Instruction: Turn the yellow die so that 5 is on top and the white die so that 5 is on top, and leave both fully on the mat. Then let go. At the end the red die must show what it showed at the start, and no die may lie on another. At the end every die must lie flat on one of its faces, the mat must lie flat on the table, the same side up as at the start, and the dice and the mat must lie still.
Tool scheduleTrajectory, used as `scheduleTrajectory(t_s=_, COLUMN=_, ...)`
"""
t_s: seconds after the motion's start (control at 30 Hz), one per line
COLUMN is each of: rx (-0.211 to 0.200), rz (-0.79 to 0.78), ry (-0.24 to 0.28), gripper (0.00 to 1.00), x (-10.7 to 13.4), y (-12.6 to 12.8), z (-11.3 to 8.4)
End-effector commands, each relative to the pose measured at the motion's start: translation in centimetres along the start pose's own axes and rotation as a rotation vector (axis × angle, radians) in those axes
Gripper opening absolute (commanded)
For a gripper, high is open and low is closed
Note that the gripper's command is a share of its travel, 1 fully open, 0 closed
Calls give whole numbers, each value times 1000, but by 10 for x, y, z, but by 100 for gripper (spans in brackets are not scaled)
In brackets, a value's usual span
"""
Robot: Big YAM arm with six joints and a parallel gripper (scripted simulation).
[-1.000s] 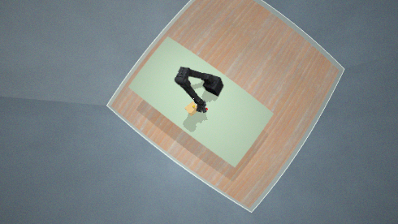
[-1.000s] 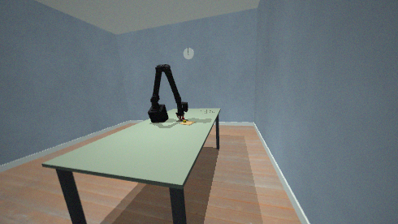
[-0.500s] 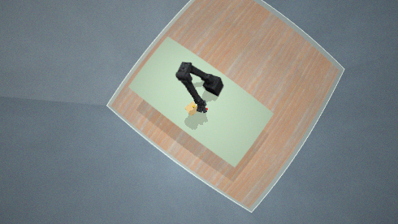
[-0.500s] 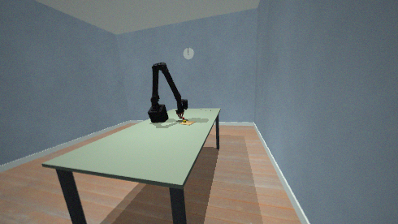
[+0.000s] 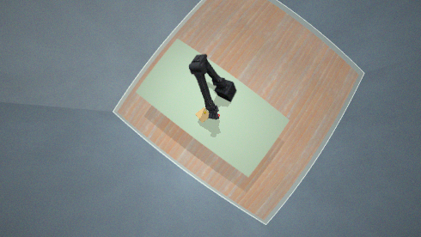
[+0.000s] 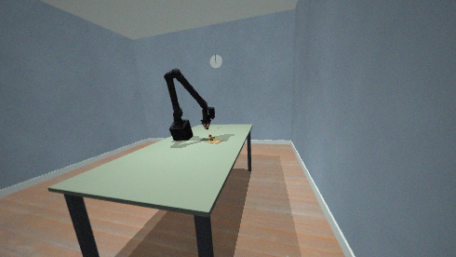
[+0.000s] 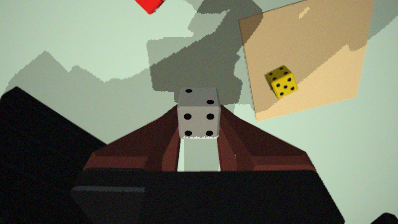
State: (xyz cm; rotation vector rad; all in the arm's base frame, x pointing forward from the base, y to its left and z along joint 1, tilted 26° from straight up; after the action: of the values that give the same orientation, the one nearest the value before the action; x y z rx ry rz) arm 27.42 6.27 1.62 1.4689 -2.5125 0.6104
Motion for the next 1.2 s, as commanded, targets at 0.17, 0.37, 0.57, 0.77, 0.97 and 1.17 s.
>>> scheduleTrajectory(t_s=0.17, rx=-4, rz=27, ry=0, gripper=19, x=-5, y=-6, z=-4)
scheduleTrajectory(t_s=0.37, rx=-2, rz=-80, ry=-4, gripper=19, x=-18, y=-20, z=-3)
scheduleTrajectory(t_s=0.57, rx=-5, rz=-352, ry=-4, gripper=19, x=-48, y=-48, z=0)
scheduleTrajectory(t_s=0.77, rx=-3, rz=-479, ry=-5, gripper=19, x=-62, y=-59, z=1)
scheduleTrajectory(t_s=0.97, rx=-3, rz=-720, ry=-5, gripper=19, x=-87, y=-81, z=7)
scheduleTrajectory(t_s=1.17, rx=0, rz=-892, ry=-5, gripper=19, x=-107, y=-93, z=10)
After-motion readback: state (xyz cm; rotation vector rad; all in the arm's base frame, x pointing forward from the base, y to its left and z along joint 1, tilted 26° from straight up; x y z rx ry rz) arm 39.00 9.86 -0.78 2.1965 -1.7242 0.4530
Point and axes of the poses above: the point where the finger pads meet when closed, its own z axis out along the fingers, its own y axis across the jaws, x = y × z, the point moved 9 cm from there along -z, back along the fingers, and after that the axes turned 6 degrees about -z, right-handed, at the moved point
